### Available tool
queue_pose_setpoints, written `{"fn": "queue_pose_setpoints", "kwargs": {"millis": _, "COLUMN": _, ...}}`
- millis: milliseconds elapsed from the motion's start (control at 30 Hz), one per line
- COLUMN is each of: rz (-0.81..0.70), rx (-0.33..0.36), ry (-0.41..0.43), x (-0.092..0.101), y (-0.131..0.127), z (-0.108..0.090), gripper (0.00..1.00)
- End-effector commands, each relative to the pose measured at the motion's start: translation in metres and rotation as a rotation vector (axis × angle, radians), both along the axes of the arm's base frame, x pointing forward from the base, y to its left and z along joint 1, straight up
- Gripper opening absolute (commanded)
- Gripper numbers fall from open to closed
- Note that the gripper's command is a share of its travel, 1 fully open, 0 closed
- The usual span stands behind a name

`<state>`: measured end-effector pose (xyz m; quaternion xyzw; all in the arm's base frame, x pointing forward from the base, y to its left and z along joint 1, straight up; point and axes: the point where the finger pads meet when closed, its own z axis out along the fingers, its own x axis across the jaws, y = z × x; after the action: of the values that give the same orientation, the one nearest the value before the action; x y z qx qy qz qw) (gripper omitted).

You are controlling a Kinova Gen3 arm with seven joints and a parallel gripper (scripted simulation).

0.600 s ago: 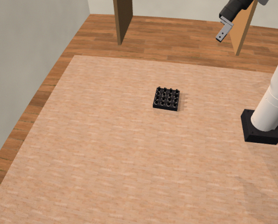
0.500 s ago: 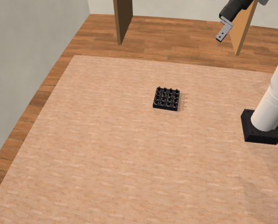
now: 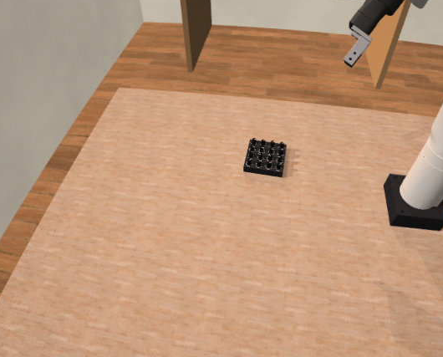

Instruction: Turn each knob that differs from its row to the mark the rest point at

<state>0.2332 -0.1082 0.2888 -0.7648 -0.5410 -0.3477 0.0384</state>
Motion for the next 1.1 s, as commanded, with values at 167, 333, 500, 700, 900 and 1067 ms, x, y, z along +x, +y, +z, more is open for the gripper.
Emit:
{"fn": "queue_pose_setpoints", "kwargs": {"millis": 167, "rz": -0.006, "rx": -0.001, "ry": -0.003, "x": 0.003, "y": -0.001, "z": 0.000, "gripper": 1.00}}
{"fn": "queue_pose_setpoints", "kwargs": {"millis": 333, "rz": -0.029, "rx": 0.002, "ry": -0.007, "x": 0.012, "y": -0.003, "z": 0.000, "gripper": 1.00}}
{"fn": "queue_pose_setpoints", "kwargs": {"millis": 500, "rz": -0.054, "rx": 0.006, "ry": -0.012, "x": 0.021, "y": -0.006, "z": -0.001, "gripper": 1.00}}
{"fn": "queue_pose_setpoints", "kwargs": {"millis": 700, "rz": -0.136, "rx": 0.023, "ry": -0.027, "x": 0.051, "y": -0.014, "z": -0.004, "gripper": 1.00}}
{"fn": "queue_pose_setpoints", "kwargs": {"millis": 900, "rz": -0.266, "rx": 0.060, "ry": -0.045, "x": 0.094, "y": -0.026, "z": -0.006, "gripper": 1.00}}
{"fn": "queue_pose_setpoints", "kwargs": {"millis": 1067, "rz": -0.350, "rx": 0.089, "ry": -0.053, "x": 0.120, "y": -0.033, "z": -0.008, "gripper": 1.00}}
